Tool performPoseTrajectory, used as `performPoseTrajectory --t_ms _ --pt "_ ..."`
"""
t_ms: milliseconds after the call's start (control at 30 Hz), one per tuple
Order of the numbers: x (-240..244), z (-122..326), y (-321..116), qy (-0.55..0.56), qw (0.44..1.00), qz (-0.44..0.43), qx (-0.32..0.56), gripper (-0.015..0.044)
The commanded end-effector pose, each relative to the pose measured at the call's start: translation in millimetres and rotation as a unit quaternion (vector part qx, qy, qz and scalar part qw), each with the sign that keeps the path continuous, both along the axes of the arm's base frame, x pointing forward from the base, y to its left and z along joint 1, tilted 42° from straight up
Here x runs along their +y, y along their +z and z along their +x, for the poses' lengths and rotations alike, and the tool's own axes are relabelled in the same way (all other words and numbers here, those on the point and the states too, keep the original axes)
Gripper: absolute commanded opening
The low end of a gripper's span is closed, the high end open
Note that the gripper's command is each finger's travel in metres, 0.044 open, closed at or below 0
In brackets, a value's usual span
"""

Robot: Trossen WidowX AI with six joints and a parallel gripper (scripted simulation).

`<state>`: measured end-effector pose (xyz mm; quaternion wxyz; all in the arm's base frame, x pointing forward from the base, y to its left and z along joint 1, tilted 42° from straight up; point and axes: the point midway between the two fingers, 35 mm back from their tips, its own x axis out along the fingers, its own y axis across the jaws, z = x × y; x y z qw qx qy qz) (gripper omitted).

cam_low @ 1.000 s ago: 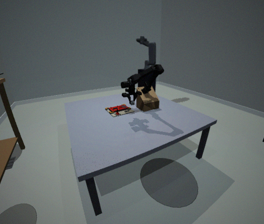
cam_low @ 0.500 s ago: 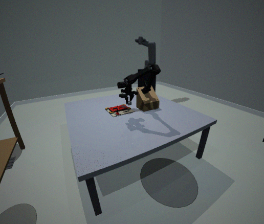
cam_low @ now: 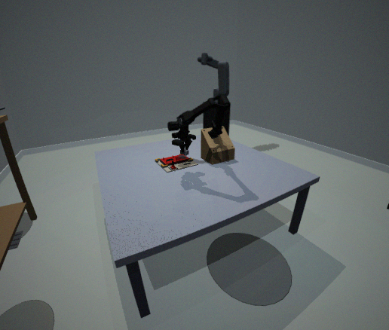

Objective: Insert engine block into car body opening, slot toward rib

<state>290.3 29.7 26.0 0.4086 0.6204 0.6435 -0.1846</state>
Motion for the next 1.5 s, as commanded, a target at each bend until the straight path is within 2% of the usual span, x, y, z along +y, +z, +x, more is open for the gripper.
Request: performPoseTrajectory --t_ms 0,733,1467 --pt "-8 7 -10 0.034 0.999 -0.008 -0.031 0.0000" --pt "-38 30 -63 0.218 0.957 -0.031 -0.190 0.0000" --pt "-68 42 -125 0.383 0.858 -0.051 -0.337 0.0000"
